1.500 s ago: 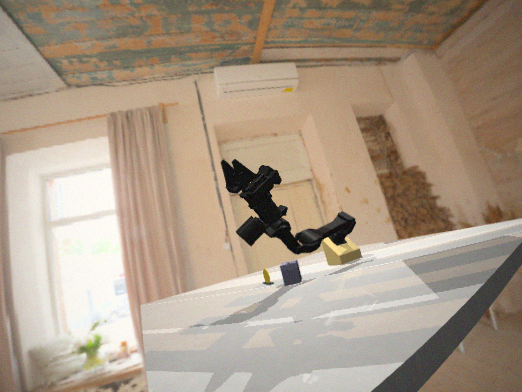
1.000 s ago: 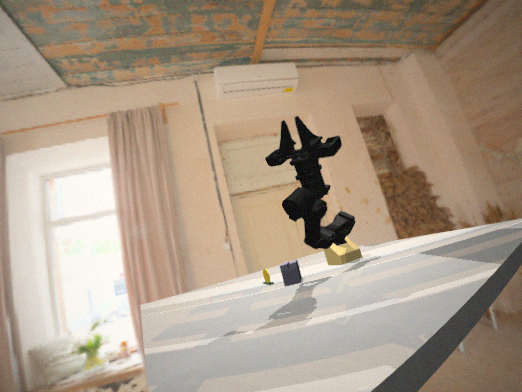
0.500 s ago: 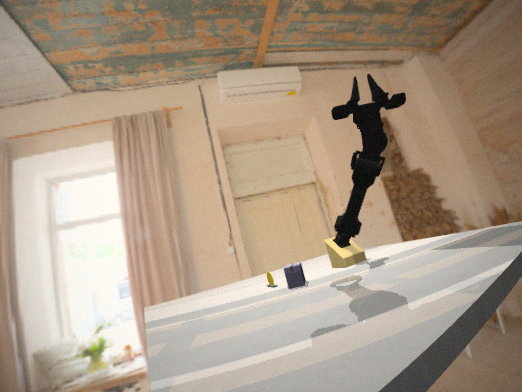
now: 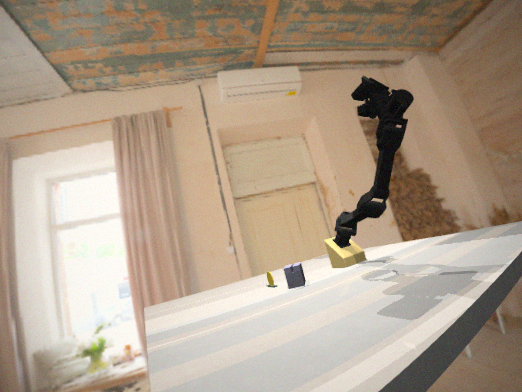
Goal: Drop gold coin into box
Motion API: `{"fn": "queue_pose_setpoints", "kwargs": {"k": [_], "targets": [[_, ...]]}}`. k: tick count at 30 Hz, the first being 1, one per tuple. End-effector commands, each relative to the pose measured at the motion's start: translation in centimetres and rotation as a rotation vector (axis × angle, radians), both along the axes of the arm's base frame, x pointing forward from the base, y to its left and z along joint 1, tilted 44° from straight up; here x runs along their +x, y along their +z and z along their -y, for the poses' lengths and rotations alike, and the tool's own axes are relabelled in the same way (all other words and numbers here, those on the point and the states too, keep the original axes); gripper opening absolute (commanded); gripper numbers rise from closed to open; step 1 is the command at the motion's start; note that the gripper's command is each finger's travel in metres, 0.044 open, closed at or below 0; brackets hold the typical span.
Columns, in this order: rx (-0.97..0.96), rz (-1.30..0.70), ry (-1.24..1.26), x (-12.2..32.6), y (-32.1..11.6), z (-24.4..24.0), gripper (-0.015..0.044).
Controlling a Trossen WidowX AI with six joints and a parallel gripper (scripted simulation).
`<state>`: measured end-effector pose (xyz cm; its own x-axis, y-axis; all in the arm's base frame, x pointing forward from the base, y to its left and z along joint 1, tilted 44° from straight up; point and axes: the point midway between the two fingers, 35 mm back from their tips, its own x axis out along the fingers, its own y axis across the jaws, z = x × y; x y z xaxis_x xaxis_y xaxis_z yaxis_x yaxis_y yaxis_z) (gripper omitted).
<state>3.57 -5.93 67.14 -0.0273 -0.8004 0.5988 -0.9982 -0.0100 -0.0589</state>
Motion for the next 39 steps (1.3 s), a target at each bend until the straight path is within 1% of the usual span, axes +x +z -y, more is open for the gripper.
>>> {"fn": "queue_pose_setpoints", "kwargs": {"k": [1, 5, 9, 15, 21, 25, 29, 35, 39], "targets": [[0.124, 0.116, 0.095, -2.7, -1.7, 5.1, 0.0161], [0.282, 0.212, 0.216, -3.8, -4.2, 11.0, 0.0161], [0.450, 0.303, 0.362, -3.1, -7.4, 16.4, 0.0161], [0.688, 0.400, 0.520, -0.5, -12.5, 22.7, 0.0161], [0.969, 0.474, 0.664, 4.7, -18.9, 27.9, 0.0161], [1.166, 0.503, 0.737, 9.0, -23.6, 29.9, 0.0161], [1.372, 0.527, 0.780, 13.6, -28.8, 30.6, 0.0161], [1.586, 0.527, 0.799, 18.1, -34.1, 30.2, 0.0161], [1.813, 0.504, 0.798, 22.4, -39.6, 28.8, 0.0161]]}}
